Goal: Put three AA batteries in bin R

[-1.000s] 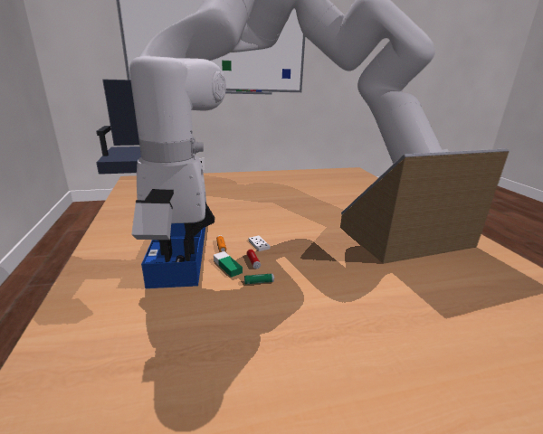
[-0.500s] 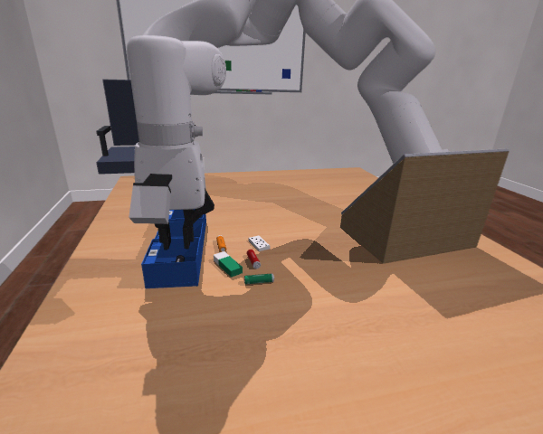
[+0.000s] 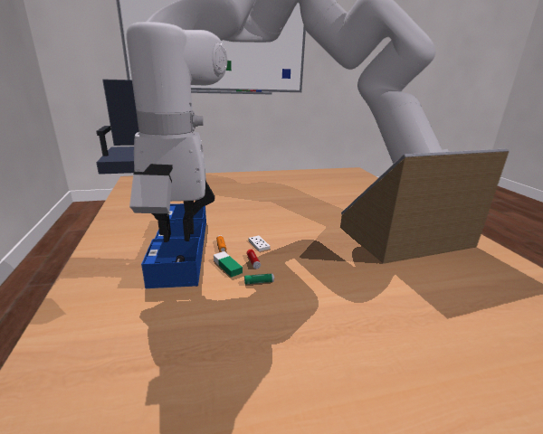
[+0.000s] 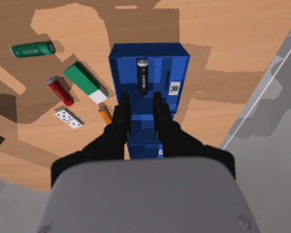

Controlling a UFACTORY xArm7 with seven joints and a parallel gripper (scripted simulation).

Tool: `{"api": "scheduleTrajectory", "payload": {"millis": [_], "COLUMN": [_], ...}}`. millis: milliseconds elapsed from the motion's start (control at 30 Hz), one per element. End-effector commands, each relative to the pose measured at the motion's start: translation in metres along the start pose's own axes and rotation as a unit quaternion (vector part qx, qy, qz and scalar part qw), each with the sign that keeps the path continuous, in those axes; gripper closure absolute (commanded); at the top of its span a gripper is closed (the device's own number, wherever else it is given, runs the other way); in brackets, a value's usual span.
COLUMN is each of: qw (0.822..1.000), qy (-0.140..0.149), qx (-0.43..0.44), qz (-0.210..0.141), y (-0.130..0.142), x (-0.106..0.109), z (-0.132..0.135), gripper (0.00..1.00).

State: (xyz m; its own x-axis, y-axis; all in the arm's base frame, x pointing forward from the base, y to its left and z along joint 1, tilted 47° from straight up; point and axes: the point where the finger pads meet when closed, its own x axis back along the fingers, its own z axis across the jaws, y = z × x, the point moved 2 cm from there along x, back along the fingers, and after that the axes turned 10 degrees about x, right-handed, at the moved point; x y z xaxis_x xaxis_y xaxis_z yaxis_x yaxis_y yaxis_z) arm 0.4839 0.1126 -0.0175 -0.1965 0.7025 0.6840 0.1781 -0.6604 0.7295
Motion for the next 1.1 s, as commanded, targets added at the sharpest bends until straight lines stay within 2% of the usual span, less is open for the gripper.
{"api": "scheduleTrajectory", "payload": {"millis": [0, 333, 400, 500, 900, 967, 1000, 1067], "qw": [0.997, 0.981, 0.981, 0.968, 0.923, 0.923, 0.909, 0.901], "qy": [0.002, 0.001, 0.001, 0.001, 0.003, 0.003, 0.004, 0.004], "qx": [0.079, 0.194, 0.194, 0.251, 0.385, 0.385, 0.416, 0.434], "qz": [0.001, 0.000, 0.000, -0.001, -0.003, -0.003, -0.004, -0.004], "y": [-0.016, -0.052, -0.052, -0.066, -0.066, -0.066, -0.066, -0.066], "x": [0.004, 0.008, 0.008, 0.010, 0.010, 0.010, 0.010, 0.010], "z": [-0.027, -0.097, -0.097, -0.123, -0.123, -0.123, -0.123, -0.123], "gripper": [0.72, 0.72, 0.72, 0.72, 0.72, 0.72, 0.72, 0.72]}}
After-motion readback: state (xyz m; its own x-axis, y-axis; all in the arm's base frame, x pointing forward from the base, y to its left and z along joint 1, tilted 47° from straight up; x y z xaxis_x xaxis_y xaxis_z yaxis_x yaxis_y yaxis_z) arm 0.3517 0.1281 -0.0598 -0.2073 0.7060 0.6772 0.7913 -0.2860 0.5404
